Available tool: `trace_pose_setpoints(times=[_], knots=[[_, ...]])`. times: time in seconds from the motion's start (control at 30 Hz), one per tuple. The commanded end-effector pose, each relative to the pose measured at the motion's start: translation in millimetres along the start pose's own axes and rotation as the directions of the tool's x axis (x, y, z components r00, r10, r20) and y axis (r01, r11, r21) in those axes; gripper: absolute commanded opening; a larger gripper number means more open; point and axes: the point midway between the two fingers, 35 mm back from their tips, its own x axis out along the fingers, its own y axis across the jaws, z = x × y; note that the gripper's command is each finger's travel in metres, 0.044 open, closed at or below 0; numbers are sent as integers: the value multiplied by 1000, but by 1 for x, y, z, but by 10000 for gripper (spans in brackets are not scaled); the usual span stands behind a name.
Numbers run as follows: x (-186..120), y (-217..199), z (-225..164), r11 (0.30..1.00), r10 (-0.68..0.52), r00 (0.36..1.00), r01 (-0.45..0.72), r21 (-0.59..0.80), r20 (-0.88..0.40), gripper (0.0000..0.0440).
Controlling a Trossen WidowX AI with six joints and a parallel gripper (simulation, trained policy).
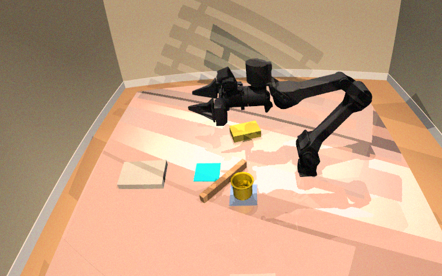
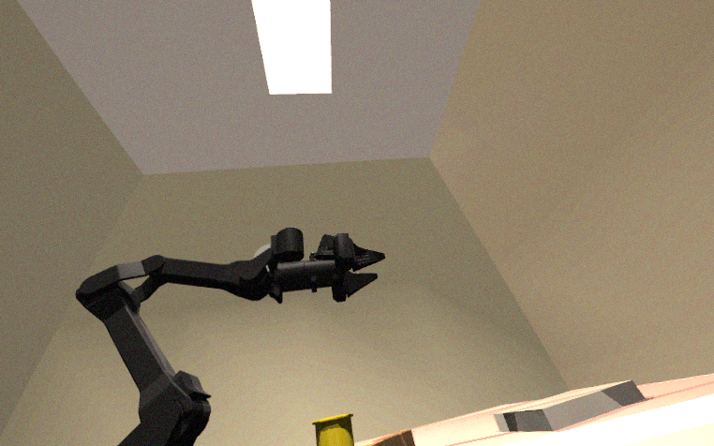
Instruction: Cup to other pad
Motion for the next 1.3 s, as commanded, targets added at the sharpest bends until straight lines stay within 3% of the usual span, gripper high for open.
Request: trace_pose_setpoints(times=[0.0,0.4,0.53,0.77,1.27], knots=[[-1,0,1,1000,2,1000,-2,1,-1,374],[-8,5,-1,999,16,997,-13,45,-70,68],[-9,7,-2,997,25,994,-17,78,-105,73],[-10,14,0,989,48,986,-23,149,-162,132],[-12,29,0,948,95,946,9,317,-310,122]])
